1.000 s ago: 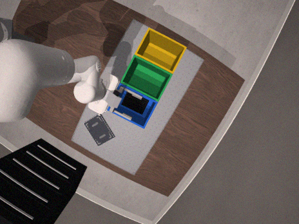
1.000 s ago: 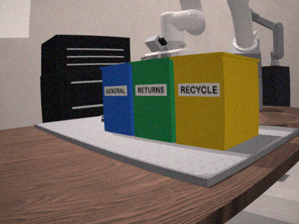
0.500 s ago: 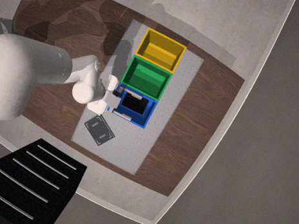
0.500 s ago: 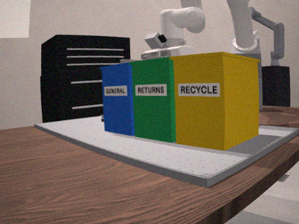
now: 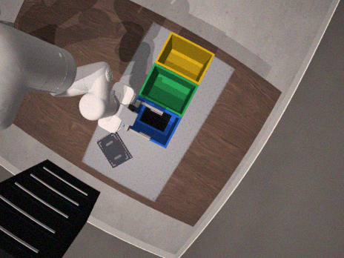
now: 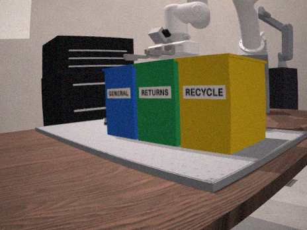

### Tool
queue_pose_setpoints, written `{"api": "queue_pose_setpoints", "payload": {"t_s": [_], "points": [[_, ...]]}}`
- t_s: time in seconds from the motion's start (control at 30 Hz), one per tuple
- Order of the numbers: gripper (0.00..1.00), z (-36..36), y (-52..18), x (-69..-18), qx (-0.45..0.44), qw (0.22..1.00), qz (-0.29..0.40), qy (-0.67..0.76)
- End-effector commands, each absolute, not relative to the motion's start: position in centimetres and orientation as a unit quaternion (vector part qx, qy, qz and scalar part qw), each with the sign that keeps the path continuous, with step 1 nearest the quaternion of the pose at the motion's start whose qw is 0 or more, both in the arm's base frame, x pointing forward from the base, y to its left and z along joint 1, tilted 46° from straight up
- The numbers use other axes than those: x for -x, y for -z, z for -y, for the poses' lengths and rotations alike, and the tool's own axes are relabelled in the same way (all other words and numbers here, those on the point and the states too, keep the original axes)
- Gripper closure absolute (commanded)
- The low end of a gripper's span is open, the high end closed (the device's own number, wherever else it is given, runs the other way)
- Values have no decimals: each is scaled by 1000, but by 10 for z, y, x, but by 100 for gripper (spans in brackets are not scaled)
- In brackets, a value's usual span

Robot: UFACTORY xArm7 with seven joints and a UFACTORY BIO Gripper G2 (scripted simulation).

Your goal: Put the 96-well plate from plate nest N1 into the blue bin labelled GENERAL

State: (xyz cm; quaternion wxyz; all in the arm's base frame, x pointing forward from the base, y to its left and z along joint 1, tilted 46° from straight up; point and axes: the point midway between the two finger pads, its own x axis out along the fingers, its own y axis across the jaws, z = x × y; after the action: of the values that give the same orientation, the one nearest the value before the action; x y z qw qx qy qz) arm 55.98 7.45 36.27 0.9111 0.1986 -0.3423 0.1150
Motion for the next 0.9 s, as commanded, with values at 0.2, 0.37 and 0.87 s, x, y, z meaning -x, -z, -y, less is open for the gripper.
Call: {"api": "queue_pose_setpoints", "payload": {"t_s": [0.2, 0.37, 0.87], "points": [[82, -73, -365, -558, -199, 912, 340, -115], [82, -70, -362, -549, -206, 914, 335, -94], [82, -52, -346, -488, -206, 914, 335, -94]]}}
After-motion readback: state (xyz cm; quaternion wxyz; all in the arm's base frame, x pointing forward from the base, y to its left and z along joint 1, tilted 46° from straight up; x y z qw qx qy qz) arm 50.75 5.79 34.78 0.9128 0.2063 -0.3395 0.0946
